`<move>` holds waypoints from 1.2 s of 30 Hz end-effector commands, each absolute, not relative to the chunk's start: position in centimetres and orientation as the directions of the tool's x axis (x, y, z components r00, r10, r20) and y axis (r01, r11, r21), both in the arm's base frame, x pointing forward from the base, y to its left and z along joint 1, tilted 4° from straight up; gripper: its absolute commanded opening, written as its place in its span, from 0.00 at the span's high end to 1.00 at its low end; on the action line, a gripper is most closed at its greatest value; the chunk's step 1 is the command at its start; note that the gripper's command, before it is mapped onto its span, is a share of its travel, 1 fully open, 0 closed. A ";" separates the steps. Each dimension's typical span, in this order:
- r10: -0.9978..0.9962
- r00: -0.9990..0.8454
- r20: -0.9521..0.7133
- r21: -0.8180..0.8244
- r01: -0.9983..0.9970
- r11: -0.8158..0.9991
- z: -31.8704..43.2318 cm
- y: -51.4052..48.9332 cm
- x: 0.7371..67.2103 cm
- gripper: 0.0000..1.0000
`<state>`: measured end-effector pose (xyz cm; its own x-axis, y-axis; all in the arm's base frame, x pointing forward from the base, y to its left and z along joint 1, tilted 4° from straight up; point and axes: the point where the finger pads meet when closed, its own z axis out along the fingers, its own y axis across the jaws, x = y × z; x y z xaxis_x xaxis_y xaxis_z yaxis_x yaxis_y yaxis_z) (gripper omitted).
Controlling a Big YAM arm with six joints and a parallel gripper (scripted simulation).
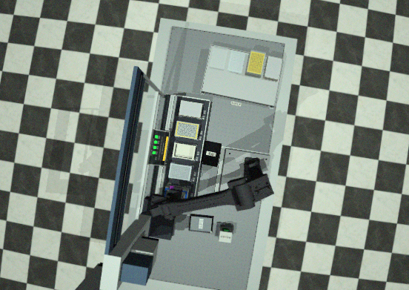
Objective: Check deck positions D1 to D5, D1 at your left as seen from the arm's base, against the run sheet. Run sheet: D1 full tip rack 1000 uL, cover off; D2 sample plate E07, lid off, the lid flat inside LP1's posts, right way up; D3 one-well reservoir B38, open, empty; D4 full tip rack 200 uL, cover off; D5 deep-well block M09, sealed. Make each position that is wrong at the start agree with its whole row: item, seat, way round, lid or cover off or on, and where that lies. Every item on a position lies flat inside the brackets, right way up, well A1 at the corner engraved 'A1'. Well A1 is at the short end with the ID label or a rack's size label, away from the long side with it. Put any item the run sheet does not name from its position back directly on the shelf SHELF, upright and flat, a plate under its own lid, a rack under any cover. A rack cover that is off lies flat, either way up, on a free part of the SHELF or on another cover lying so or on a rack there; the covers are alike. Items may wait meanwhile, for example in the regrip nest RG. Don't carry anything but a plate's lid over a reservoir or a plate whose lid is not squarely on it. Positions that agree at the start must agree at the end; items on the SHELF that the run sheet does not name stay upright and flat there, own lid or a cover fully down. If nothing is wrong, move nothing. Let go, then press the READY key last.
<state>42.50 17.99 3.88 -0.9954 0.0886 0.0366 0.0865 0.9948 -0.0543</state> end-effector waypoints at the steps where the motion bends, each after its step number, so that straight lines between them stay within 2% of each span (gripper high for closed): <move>1: 0.088 -0.996 -0.009 -0.032 0.089 0.996 5.5 18.5 44.0 1.00; 36: 0.089 -0.996 0.006 -0.041 0.089 0.995 4.2 17.8 43.4 1.00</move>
<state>42.40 17.92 3.81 -0.9955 0.0888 0.0332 0.0870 0.9948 -0.0524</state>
